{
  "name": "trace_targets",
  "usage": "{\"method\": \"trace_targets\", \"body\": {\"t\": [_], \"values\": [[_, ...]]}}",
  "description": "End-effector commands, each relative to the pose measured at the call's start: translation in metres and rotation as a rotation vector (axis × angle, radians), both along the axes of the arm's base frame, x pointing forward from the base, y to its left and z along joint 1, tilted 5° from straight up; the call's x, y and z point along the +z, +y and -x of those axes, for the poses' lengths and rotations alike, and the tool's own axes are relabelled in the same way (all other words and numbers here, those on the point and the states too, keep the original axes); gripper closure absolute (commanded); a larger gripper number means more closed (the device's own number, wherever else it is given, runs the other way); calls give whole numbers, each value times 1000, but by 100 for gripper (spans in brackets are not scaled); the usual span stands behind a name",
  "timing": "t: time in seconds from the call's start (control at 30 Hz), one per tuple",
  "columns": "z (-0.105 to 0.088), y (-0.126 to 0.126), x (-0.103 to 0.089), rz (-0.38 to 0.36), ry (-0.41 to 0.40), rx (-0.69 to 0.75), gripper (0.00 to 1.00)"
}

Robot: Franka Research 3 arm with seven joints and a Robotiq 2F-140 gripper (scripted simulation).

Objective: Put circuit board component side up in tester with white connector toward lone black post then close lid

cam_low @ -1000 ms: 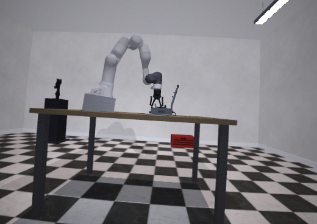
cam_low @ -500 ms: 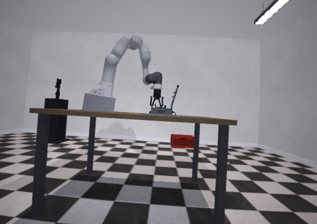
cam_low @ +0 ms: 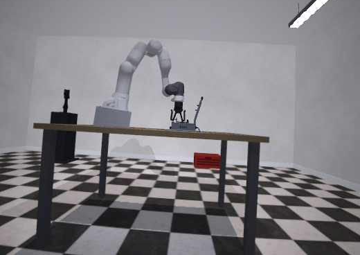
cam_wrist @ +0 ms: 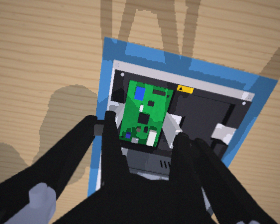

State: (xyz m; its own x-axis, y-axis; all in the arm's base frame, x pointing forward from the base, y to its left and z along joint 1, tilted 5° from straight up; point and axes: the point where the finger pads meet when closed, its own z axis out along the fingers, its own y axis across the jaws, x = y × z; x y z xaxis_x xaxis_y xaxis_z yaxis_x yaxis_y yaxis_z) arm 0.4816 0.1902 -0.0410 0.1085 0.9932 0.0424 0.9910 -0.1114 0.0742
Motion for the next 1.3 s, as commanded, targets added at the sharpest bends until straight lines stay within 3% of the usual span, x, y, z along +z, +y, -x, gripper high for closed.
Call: {"method": "trace_targets", "body": {"t": [0.0, 1.27], "values": [[-1, 1, 0, -1, -3, 5, 51], [-1, 1, 0, -1, -3, 5, 54]]}}
